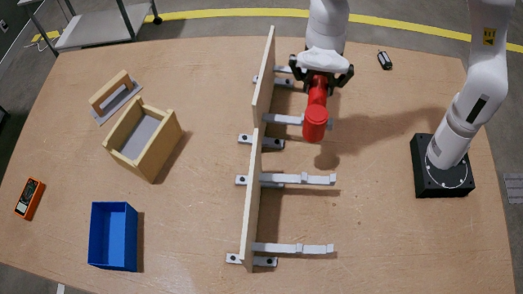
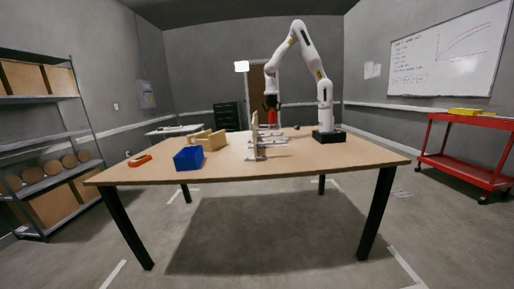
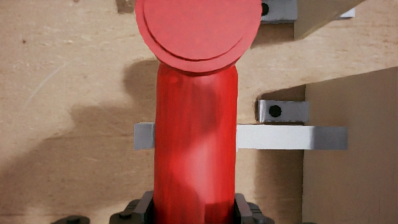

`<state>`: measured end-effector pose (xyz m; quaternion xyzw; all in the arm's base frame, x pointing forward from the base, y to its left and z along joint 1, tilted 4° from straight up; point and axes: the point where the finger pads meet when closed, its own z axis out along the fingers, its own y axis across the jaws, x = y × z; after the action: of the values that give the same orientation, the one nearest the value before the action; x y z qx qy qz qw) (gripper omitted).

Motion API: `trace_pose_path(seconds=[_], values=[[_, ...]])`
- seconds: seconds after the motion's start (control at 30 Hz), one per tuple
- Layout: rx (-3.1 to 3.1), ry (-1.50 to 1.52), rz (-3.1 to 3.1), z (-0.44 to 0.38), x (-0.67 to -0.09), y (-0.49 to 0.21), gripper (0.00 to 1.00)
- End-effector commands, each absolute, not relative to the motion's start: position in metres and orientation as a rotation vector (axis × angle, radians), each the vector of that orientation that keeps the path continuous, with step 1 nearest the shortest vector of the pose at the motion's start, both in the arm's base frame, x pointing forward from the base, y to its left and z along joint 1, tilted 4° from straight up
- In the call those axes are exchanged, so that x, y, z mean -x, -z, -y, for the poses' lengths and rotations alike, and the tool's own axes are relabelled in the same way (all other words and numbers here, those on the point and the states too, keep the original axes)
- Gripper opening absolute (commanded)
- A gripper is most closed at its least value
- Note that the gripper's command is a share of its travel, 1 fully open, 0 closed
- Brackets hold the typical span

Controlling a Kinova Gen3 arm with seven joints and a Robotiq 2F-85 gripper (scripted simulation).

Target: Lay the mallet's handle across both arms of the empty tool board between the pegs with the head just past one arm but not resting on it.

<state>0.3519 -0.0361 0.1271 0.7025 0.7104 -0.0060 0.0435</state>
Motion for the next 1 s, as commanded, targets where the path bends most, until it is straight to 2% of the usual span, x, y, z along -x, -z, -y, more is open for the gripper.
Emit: trace_pose_path(seconds=[0.0, 0.97], values=[[-2.155, 0.041, -2.192, 0.035, -0.348, -0.097, 0.10], [-2.155, 0.041, -2.197, 0.036, -0.348, -0.065, 0.10]])
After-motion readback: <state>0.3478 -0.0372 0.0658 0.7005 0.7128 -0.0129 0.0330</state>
